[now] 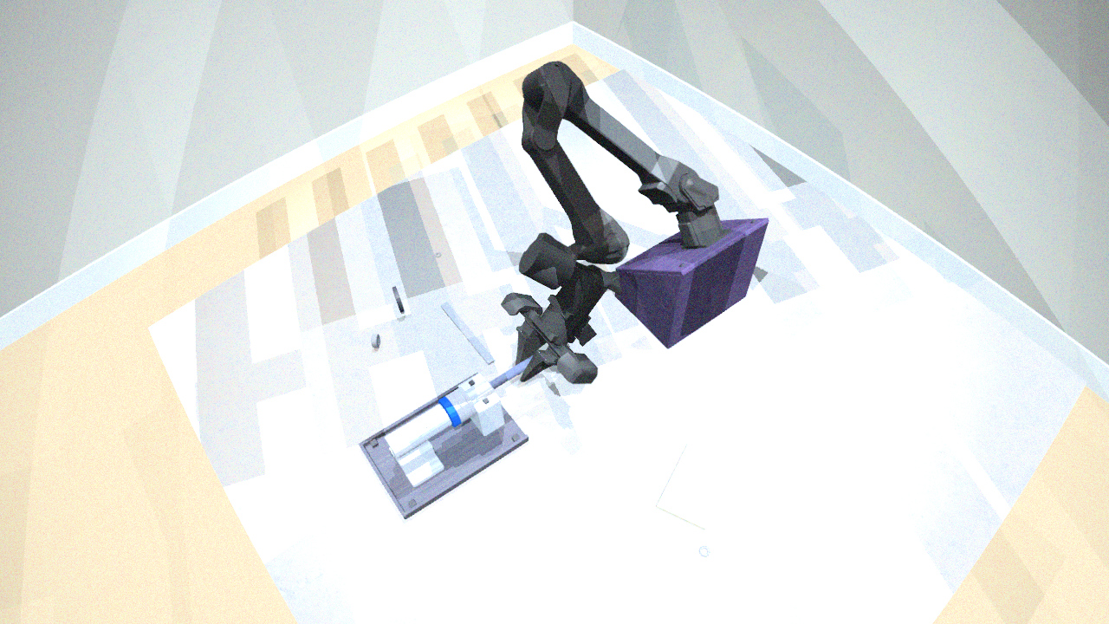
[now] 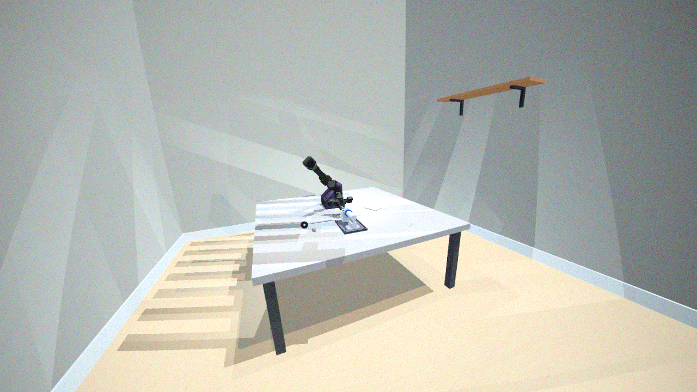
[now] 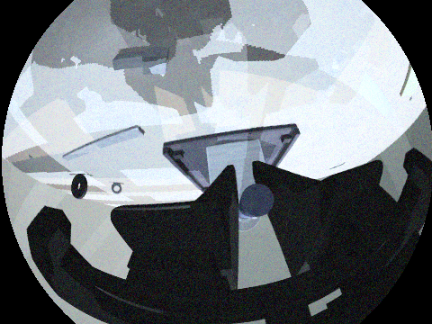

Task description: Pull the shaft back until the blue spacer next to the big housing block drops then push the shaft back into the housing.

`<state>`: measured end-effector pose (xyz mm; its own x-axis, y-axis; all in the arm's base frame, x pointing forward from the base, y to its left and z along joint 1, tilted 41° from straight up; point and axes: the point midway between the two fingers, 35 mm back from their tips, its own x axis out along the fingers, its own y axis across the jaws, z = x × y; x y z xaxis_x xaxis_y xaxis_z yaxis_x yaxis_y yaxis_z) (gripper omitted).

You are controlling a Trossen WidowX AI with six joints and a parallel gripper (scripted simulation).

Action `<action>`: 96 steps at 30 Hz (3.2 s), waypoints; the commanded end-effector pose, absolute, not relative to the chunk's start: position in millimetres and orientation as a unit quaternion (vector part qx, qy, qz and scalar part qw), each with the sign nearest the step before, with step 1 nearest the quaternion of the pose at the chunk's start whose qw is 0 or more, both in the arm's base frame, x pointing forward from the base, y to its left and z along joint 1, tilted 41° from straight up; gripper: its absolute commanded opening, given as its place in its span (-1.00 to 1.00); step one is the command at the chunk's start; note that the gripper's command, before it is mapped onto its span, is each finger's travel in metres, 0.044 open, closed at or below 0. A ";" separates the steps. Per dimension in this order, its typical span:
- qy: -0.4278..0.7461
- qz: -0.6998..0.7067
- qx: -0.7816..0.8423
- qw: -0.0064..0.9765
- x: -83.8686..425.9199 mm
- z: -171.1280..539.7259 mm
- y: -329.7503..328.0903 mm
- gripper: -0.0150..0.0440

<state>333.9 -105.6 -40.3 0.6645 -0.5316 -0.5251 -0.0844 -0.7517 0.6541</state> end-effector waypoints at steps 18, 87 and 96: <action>-0.179 -0.370 0.860 0.305 330.4 -40.7 -105.3 -0.49; -0.178 -0.370 0.859 0.305 324.4 -40.9 -104.7 -0.49; -0.178 -0.370 0.859 0.305 323.5 -40.9 -104.6 -0.49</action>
